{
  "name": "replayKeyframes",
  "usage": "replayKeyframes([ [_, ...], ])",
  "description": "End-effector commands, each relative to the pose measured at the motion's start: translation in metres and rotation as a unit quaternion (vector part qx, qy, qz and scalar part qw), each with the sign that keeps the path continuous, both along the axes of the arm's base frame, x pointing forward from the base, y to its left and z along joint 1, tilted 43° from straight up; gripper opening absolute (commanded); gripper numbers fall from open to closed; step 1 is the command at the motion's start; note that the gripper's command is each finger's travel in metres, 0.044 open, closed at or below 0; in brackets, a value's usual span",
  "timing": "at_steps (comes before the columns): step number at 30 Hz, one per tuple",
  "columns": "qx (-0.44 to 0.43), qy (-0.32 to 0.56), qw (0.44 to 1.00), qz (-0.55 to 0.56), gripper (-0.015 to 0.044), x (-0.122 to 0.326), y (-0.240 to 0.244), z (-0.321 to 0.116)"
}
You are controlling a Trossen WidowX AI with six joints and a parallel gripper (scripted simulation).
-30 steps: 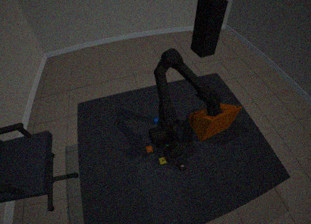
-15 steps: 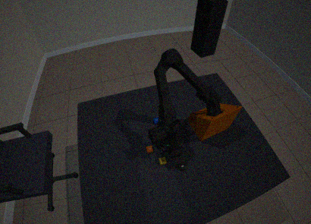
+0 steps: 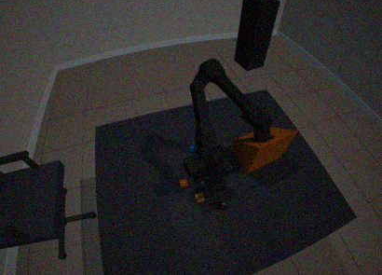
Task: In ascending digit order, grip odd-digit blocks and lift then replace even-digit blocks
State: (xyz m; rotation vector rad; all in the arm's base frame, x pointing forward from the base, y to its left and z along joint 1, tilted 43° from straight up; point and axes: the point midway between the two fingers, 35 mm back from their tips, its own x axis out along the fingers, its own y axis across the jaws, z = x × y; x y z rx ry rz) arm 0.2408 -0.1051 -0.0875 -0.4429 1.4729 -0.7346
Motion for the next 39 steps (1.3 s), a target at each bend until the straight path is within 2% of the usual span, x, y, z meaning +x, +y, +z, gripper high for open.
replayKeyframes([
  [1, -0.001, -0.006, 1.0, -0.001, 0.012, 0.003, 0.003, 0.005],
  [39, -0.001, -0.006, 1.0, -0.001, 0.012, 0.002, -0.005, -0.004],
])
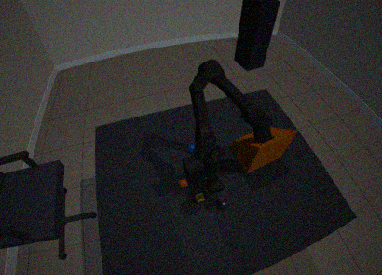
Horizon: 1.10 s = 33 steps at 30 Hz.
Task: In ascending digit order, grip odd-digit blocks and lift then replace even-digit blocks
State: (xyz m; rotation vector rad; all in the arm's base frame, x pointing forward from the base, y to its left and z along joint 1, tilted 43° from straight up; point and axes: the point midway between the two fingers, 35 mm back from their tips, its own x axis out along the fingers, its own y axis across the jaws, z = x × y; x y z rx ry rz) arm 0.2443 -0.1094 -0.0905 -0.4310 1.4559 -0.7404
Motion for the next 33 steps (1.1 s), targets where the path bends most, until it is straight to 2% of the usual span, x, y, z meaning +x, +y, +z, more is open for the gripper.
replayKeyframes([
  [1, -0.002, 0.004, 1.0, 0.001, 0.012, -0.002, -0.001, -0.001],
  [2, -0.002, 0.004, 1.0, 0.001, 0.012, -0.002, -0.001, -0.001],
  [13, -0.002, 0.004, 1.0, 0.001, 0.04, -0.002, -0.001, -0.001],
  [16, -0.001, 0.004, 1.0, 0.001, 0.04, -0.002, 0.0, 0.001],
  [20, -0.001, 0.004, 1.0, 0.001, 0.04, 0.001, 0.023, 0.024],
  [26, 0.003, 0.004, 1.0, 0.005, 0.04, 0.007, 0.035, 0.022],
  [33, 0.015, 0.012, 1.0, 0.025, 0.04, 0.037, 0.13, -0.008],
])
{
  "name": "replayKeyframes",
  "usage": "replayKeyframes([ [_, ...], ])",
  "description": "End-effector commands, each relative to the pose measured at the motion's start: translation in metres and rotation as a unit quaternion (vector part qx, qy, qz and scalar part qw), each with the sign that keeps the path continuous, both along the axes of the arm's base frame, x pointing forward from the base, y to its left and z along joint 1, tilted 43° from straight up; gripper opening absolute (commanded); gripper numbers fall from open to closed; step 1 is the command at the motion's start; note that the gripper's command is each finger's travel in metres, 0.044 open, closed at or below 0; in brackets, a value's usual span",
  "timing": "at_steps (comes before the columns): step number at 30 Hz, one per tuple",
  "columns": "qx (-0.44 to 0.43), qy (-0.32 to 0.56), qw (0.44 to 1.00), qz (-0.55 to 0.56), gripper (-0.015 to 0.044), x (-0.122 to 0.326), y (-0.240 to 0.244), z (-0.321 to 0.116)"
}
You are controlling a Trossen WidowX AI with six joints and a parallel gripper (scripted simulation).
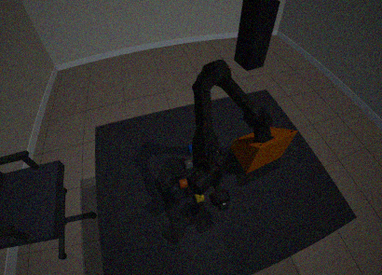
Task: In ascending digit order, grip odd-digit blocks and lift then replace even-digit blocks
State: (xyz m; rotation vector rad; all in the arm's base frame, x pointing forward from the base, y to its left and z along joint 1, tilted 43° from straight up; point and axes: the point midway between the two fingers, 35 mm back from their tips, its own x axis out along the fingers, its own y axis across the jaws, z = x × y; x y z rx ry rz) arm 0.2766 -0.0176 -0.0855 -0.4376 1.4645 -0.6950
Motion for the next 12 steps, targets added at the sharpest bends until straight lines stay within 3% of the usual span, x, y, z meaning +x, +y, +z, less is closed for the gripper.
replayKeyframes([
  [1, 0.002, 0.007, 1.0, 0.011, 0.04, 0.006, 0.051, -0.016],
  [6, -0.003, -0.002, 1.0, -0.009, 0.04, 0.002, 0.106, -0.033],
  [12, -0.005, -0.005, 1.0, -0.014, 0.04, -0.001, 0.116, -0.037],
])
